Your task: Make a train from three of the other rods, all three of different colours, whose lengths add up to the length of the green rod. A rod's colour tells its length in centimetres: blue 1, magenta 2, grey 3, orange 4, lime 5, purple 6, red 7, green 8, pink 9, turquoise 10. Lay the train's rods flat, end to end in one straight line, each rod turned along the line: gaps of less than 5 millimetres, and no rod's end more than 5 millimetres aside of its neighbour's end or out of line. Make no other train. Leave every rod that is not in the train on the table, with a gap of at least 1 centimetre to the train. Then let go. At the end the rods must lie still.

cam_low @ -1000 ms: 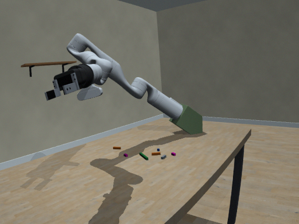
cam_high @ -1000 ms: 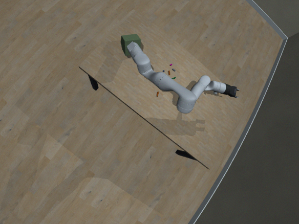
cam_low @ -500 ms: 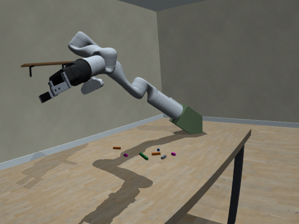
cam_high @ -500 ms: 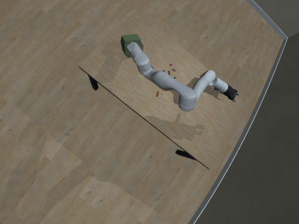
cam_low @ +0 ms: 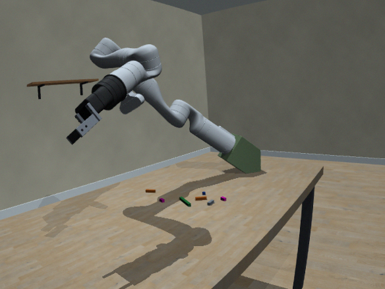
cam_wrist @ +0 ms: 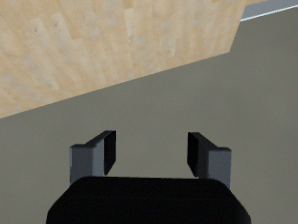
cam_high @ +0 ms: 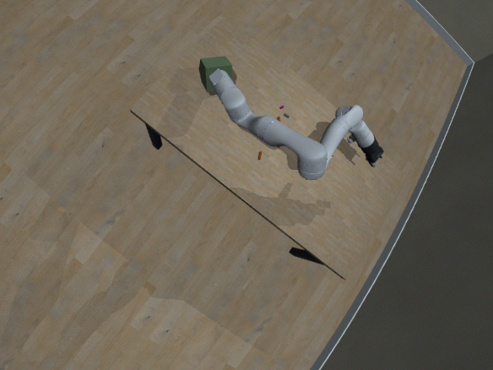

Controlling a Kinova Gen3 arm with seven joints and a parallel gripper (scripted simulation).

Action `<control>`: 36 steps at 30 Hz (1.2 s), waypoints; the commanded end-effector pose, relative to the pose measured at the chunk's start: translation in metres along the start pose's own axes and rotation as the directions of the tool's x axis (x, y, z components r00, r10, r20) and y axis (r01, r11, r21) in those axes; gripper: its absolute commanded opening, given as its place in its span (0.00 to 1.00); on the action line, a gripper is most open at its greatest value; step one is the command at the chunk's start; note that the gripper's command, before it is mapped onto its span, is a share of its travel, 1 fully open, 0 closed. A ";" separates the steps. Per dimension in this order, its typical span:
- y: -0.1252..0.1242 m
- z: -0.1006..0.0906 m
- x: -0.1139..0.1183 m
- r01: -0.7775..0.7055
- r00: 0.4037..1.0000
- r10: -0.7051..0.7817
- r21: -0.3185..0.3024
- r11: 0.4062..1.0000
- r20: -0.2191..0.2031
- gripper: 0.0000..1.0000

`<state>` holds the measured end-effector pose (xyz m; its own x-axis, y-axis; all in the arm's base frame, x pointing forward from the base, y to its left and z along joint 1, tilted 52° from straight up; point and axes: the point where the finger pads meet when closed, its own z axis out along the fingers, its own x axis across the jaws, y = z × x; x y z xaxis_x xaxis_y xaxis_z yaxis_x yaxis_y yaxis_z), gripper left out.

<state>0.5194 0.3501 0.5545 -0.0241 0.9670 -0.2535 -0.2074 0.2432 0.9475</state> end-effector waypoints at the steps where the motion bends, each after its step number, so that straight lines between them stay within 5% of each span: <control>1: -0.005 -0.012 0.007 -0.014 1.000 0.014 0.031 0.999 0.013 1.00; 9: -0.051 -0.052 -0.005 -0.047 0.992 0.021 0.206 0.977 0.125 1.00; 11: -0.051 -0.052 -0.005 -0.047 0.992 0.021 0.206 0.977 0.125 1.00; 20: -0.103 -0.114 -0.011 -0.061 0.978 -0.027 0.409 0.910 0.206 1.00; 36: -0.162 -0.223 -0.013 -0.040 0.962 -0.153 0.671 0.741 0.226 1.00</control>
<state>0.3446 0.2782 0.3652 0.2393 0.9106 -0.3371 0.4897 0.1866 0.8517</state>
